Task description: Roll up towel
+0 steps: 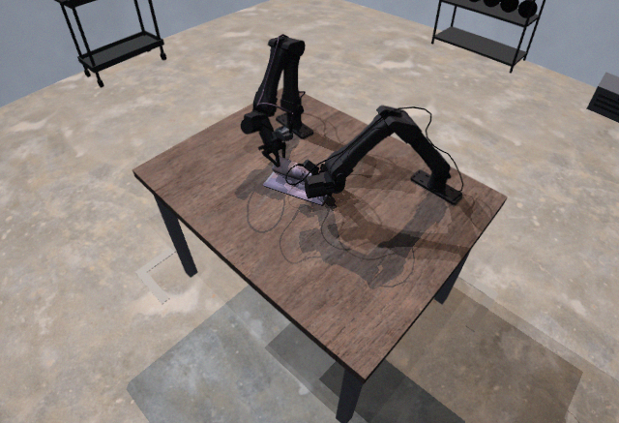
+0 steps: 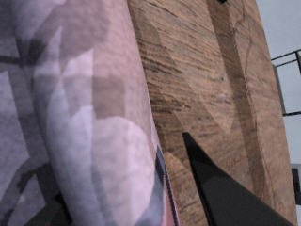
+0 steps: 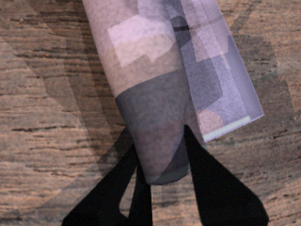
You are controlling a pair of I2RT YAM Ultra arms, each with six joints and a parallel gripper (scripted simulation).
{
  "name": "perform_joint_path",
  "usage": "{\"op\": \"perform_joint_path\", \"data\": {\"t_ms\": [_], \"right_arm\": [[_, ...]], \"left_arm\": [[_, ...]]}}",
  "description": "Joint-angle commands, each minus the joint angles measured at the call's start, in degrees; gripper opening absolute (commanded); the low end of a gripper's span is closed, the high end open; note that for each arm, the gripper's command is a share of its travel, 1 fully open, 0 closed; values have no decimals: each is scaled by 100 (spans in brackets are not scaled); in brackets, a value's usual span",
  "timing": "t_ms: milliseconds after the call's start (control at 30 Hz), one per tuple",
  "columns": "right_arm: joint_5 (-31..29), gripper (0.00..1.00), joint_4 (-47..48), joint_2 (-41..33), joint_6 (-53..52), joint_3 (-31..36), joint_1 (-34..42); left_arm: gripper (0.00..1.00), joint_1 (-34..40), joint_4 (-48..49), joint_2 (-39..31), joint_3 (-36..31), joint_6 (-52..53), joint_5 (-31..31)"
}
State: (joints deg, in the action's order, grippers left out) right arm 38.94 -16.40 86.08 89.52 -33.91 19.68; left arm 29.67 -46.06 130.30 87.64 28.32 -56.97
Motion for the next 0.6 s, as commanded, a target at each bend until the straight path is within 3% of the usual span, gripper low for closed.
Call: {"op": "perform_joint_path", "data": {"t_ms": [0, 33, 333, 567], "right_arm": [[67, 36, -107, 40, -84, -91, 58], [67, 36, -107, 40, -84, -91, 58], [67, 36, -107, 40, -84, -91, 58], [62, 36, -380, 135, -103, -267, 60]], "left_arm": [[55, -53, -92, -10, 168, 75, 91], [55, -53, -92, -10, 168, 75, 91], [85, -57, -235, -89, 230, 74, 87], [85, -255, -684, -151, 372, 382, 87]]}}
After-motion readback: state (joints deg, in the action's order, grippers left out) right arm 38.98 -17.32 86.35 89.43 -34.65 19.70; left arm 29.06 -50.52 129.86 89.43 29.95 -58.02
